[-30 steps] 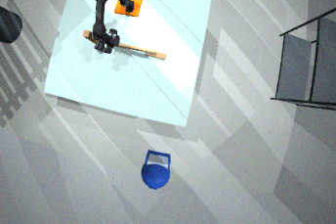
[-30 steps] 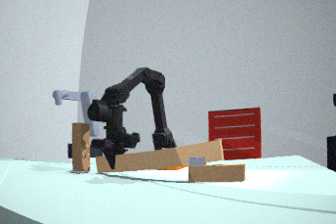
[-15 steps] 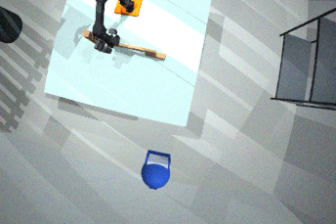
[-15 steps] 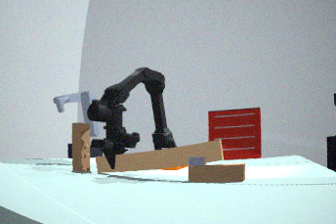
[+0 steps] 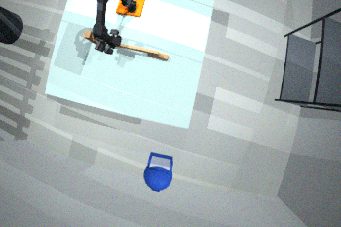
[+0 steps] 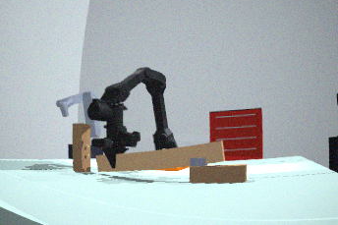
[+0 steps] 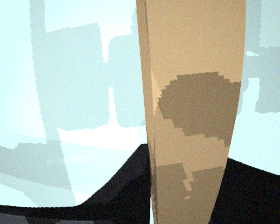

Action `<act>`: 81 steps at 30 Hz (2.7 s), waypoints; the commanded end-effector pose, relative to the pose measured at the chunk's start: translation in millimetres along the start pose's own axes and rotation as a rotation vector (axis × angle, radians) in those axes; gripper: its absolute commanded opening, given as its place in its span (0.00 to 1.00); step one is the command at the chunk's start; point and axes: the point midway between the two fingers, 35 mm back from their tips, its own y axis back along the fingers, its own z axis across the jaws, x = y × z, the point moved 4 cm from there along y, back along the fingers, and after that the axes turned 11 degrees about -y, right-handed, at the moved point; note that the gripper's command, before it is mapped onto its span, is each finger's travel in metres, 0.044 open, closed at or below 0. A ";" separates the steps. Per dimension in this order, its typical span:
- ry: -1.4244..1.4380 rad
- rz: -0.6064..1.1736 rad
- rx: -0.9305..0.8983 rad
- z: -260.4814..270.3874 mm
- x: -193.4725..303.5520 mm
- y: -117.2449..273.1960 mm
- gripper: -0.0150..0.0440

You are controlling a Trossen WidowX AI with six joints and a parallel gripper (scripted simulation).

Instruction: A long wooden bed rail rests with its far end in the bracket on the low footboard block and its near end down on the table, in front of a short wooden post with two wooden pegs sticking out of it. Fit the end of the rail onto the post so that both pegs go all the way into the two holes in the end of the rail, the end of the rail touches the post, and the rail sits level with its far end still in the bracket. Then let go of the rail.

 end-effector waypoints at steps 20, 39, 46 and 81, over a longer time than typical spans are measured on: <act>0.002 -0.008 0.011 -2.8 -1.1 15.3 0.25; 0.002 -0.008 0.011 -2.9 -1.1 24.9 0.25; 0.002 -0.008 0.011 -2.9 -1.1 28.4 0.25; 0.002 -0.008 0.011 -2.3 -0.9 37.4 0.25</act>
